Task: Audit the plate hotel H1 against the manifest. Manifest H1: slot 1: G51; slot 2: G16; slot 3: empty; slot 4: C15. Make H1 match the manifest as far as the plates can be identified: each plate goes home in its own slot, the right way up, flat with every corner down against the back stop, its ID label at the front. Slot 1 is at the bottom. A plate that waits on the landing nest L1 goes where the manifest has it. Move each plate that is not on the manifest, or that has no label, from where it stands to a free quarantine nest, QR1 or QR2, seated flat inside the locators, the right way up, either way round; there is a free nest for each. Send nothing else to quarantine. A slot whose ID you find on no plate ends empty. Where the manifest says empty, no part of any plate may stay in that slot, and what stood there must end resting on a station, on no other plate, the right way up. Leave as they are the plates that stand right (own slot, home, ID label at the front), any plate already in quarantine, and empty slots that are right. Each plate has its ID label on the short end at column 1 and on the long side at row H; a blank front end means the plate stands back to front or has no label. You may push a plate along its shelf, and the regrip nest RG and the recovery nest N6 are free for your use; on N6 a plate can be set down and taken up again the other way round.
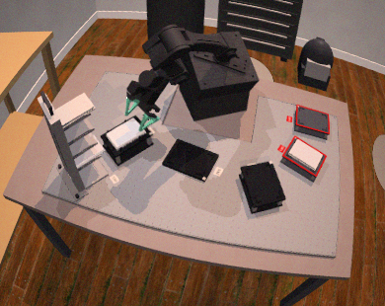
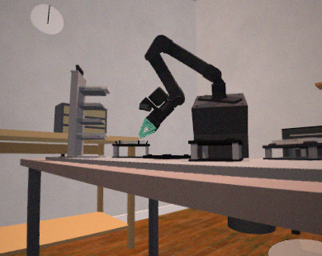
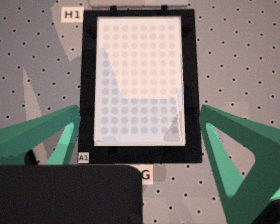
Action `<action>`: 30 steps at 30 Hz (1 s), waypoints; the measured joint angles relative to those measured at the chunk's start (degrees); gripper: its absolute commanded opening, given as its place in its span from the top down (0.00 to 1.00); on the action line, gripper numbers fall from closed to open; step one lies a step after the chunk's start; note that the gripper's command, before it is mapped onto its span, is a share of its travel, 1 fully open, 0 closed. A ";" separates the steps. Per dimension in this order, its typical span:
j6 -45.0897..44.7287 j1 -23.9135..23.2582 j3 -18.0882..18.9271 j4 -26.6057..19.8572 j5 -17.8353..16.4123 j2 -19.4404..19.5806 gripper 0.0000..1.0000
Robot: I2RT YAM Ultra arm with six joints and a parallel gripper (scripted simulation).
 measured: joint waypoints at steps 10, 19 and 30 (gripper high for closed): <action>0.15 0.48 -1.14 3.65 0.17 3.02 0.00; 0.52 1.11 -0.57 5.97 0.66 5.14 0.00; 1.11 2.01 0.22 8.26 1.42 8.20 0.00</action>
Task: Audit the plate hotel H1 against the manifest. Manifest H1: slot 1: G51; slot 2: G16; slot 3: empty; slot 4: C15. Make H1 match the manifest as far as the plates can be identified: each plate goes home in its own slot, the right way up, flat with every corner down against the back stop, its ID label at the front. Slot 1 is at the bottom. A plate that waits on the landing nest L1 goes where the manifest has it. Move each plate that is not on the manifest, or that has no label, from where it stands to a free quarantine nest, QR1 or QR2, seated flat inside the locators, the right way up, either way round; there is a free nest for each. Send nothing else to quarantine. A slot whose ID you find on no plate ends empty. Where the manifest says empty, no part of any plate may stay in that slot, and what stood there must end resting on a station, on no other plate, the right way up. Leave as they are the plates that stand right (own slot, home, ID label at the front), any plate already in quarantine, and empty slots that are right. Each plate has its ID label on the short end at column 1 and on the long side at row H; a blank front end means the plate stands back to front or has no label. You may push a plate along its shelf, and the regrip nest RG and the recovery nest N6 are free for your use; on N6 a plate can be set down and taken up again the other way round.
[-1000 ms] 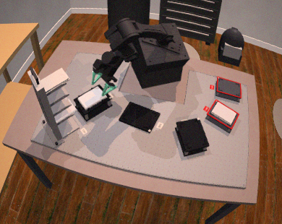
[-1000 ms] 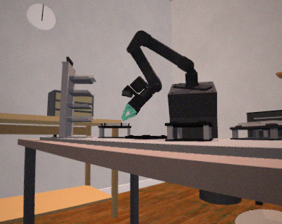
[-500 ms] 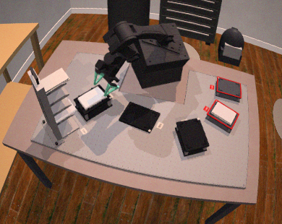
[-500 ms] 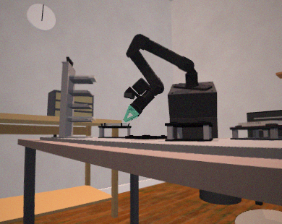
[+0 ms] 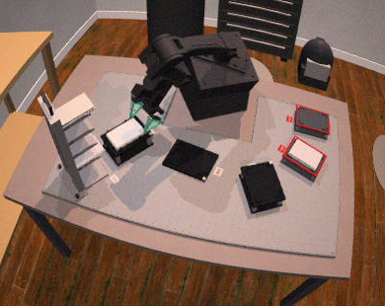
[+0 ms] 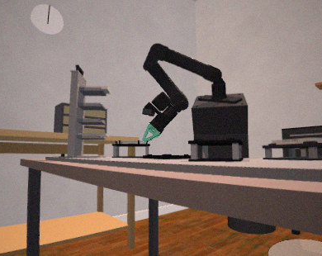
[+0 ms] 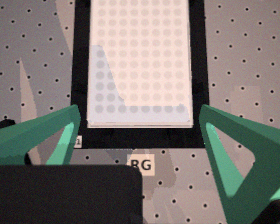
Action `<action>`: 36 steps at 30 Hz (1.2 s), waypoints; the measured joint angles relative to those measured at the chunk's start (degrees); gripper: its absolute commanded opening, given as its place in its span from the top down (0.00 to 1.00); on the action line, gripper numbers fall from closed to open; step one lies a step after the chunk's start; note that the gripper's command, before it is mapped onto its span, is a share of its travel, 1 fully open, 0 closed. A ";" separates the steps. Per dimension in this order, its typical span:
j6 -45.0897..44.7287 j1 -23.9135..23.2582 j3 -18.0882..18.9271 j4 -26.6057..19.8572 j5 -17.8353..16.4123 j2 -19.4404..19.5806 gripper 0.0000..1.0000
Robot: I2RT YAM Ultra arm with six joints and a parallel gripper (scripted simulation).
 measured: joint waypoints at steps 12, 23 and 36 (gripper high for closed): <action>0.55 1.16 1.09 2.89 1.01 3.19 0.00; 0.83 1.38 1.33 4.13 1.44 4.00 0.00; 1.05 1.40 1.64 4.13 1.81 4.09 0.14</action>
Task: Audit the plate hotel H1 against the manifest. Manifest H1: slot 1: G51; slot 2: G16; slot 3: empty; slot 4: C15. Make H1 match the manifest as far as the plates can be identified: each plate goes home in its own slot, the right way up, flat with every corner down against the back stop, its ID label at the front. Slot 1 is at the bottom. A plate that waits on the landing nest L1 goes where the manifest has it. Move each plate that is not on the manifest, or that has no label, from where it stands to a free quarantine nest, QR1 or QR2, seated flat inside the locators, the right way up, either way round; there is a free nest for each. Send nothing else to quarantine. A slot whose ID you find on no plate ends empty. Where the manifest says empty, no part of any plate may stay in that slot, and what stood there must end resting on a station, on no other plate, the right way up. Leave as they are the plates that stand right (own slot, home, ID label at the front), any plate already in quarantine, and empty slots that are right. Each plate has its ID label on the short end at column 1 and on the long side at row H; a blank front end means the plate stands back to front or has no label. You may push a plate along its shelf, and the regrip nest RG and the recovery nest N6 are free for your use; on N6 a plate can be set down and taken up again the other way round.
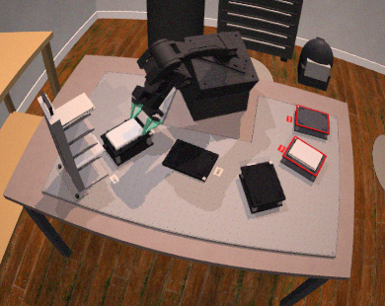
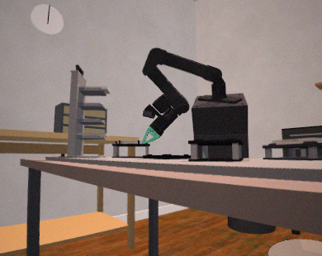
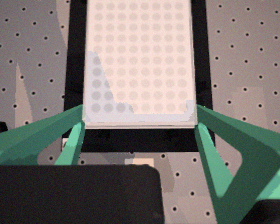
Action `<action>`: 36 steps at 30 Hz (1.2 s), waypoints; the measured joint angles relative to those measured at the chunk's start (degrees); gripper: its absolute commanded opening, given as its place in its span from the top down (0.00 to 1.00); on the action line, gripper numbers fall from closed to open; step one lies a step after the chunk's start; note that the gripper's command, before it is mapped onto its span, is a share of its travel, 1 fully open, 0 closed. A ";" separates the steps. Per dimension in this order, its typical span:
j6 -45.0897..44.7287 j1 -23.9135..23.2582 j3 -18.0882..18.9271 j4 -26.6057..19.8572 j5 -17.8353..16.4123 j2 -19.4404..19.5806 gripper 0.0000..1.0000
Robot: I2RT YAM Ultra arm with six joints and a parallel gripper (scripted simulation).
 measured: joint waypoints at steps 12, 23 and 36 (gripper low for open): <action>0.00 0.00 0.00 0.00 0.00 0.00 0.14; 0.00 0.00 -0.04 0.02 0.04 -0.02 0.14; -0.26 -0.33 -1.03 -0.26 -0.31 -1.22 0.14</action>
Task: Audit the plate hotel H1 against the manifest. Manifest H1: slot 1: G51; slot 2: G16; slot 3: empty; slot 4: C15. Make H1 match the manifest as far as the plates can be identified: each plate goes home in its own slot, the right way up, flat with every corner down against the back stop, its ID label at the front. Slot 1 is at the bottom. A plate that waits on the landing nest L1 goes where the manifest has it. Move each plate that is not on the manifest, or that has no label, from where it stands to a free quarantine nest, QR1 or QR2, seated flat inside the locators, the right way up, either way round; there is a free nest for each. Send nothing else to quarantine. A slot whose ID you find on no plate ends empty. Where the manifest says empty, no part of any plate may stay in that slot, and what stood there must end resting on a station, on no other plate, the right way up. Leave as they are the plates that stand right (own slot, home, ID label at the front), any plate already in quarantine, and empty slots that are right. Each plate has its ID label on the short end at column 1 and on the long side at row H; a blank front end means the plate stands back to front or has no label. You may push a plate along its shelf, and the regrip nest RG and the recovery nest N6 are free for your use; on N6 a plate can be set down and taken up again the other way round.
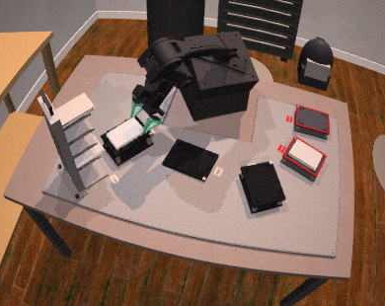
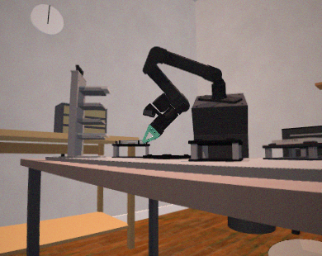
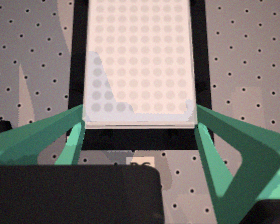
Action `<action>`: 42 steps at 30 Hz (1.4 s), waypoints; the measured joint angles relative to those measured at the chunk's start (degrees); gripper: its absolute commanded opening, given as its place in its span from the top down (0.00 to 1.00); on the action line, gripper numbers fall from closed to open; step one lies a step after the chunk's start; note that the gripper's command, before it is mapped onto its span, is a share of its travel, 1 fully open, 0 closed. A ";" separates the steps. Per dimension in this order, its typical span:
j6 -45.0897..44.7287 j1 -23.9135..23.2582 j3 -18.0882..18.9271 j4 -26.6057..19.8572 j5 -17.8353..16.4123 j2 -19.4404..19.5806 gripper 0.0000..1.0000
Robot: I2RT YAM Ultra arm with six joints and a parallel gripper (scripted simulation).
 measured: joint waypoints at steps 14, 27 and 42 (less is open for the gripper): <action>-0.98 -1.42 -2.23 -1.75 -1.64 -3.54 0.14; -1.86 -2.86 -4.02 -4.24 -2.86 -7.21 0.14; -2.84 -4.39 -5.66 -7.10 -4.09 -11.28 0.14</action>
